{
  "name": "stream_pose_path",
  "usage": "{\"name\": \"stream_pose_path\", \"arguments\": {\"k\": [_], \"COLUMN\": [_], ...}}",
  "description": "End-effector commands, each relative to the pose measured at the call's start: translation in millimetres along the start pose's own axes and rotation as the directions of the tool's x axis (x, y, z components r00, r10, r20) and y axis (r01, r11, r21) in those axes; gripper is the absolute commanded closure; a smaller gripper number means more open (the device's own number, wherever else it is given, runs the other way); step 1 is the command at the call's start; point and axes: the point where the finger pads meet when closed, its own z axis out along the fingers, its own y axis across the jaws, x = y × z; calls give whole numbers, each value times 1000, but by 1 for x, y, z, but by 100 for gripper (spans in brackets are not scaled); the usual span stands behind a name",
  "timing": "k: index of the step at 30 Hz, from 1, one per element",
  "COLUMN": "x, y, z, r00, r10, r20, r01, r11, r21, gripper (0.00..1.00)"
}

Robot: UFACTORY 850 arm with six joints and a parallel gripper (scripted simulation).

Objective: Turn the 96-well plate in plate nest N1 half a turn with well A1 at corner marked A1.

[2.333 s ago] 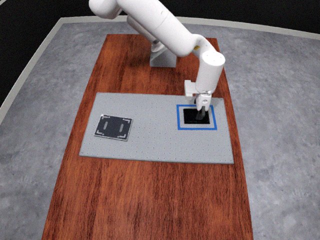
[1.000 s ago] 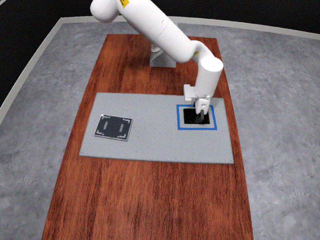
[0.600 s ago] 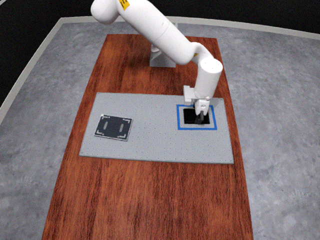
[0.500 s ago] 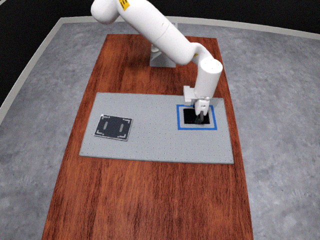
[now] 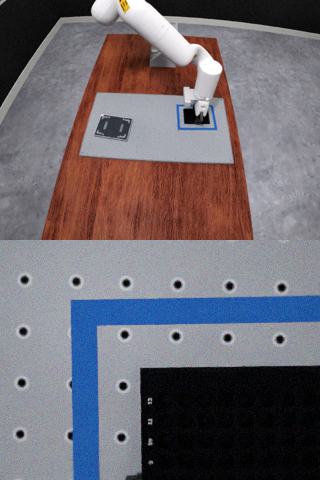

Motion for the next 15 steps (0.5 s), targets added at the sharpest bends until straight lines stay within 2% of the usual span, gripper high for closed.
{"name": "stream_pose_path", "arguments": {"k": [1, 10, 11, 15], "x": [0, 0, 0, 0], "y": [-1, -1, -1, -1], "z": [-1, -1, -1, -1], "r00": [1000, 1000, 1000, 1000], "r10": [1, 1, 1, 1], "r20": [1, 1, 1, 1], "r01": [-1, -1, -1, -1], "r11": [1000, 1000, 1000, 1000], "r21": [2, 2, 2, 2], "gripper": [0, 0, 100, 100]}}
